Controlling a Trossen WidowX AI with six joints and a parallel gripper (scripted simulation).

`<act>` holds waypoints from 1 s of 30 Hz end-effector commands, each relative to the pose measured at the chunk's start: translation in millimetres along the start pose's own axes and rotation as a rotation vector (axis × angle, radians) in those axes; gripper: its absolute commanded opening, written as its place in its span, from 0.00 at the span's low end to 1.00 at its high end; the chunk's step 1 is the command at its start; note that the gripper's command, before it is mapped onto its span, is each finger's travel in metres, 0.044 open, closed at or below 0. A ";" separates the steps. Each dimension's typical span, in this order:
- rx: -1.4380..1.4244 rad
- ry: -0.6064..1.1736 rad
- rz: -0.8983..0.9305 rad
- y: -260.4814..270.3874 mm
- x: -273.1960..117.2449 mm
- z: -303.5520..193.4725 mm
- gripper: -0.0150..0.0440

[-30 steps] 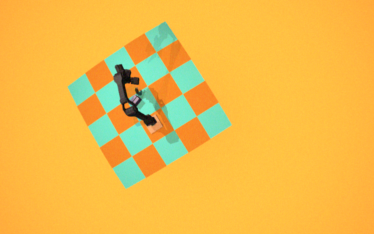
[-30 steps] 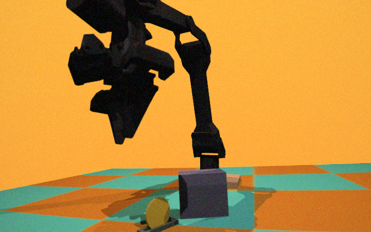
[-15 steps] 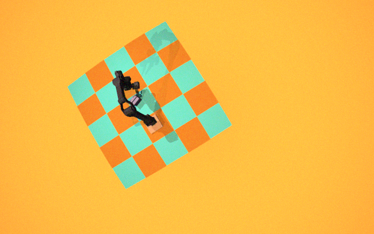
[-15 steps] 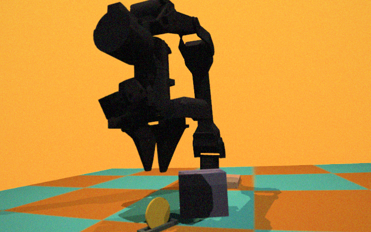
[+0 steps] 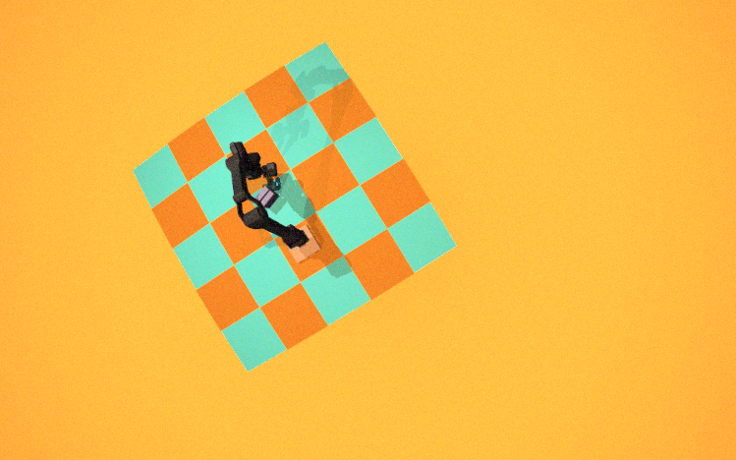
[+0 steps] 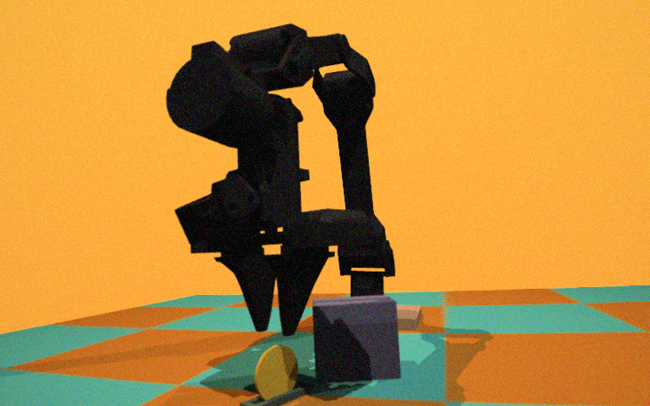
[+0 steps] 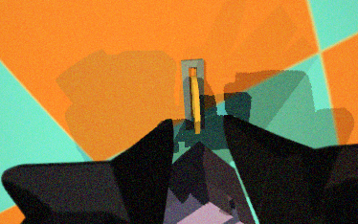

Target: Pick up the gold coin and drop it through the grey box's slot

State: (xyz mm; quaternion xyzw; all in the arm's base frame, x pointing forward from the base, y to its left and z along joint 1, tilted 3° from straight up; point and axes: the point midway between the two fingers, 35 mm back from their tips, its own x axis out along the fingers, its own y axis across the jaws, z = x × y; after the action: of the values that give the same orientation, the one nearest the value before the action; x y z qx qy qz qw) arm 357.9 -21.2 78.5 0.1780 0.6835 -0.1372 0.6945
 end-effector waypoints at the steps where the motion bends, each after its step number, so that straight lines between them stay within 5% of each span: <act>1: 0.003 0.002 -0.004 -0.4 7.5 0.1 0.53; 30: 0.003 0.002 -0.004 -1.0 49.5 -1.5 0.48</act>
State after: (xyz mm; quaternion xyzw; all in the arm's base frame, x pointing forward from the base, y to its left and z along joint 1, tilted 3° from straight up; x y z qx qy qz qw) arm 357.6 -18.5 32.6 0.1774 0.6839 -0.1366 0.6944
